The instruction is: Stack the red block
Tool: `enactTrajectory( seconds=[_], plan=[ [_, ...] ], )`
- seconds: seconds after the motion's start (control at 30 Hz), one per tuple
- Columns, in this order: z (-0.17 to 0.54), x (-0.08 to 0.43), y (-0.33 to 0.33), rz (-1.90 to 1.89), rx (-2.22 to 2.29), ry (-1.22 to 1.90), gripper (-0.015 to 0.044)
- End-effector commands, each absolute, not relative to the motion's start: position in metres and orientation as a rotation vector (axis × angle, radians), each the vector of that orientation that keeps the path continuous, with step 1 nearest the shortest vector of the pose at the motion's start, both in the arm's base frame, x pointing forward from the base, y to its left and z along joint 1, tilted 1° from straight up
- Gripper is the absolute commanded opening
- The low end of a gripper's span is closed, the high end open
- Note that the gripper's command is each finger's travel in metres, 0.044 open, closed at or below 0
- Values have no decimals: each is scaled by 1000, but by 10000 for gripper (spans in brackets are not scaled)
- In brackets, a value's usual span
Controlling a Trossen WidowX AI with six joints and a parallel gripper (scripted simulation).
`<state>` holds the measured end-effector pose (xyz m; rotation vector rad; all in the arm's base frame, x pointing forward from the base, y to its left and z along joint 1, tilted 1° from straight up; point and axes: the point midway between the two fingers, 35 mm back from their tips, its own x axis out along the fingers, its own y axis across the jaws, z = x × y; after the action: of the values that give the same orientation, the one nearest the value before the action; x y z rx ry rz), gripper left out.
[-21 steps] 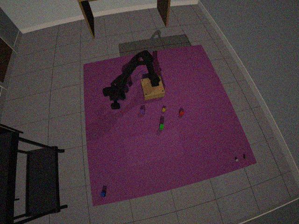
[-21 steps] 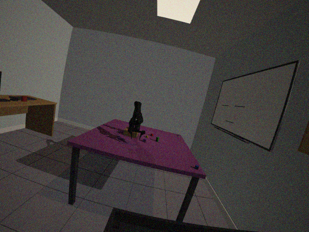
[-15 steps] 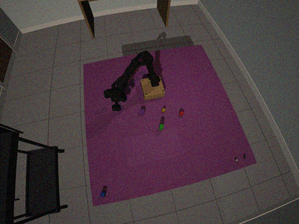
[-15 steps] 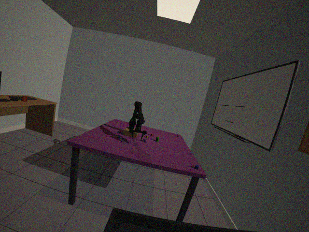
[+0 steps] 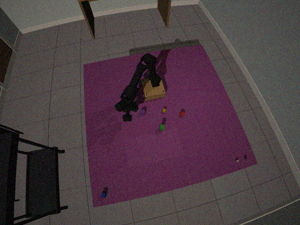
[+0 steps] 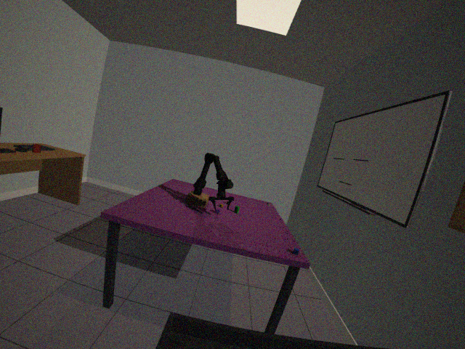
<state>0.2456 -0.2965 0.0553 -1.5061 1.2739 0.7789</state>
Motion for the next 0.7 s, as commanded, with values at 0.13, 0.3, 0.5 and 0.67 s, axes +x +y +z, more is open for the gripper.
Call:
enactTrajectory(
  seconds=[0.13,0.3,0.5,0.67],
  plan=[
    [57,293,-246,735,-1376,1222,440],
    [56,318,-206,719,-1275,1205,440],
    [55,340,-155,706,-1151,1202,440],
    [55,352,-110,717,-1070,1201,440]
  ],
)
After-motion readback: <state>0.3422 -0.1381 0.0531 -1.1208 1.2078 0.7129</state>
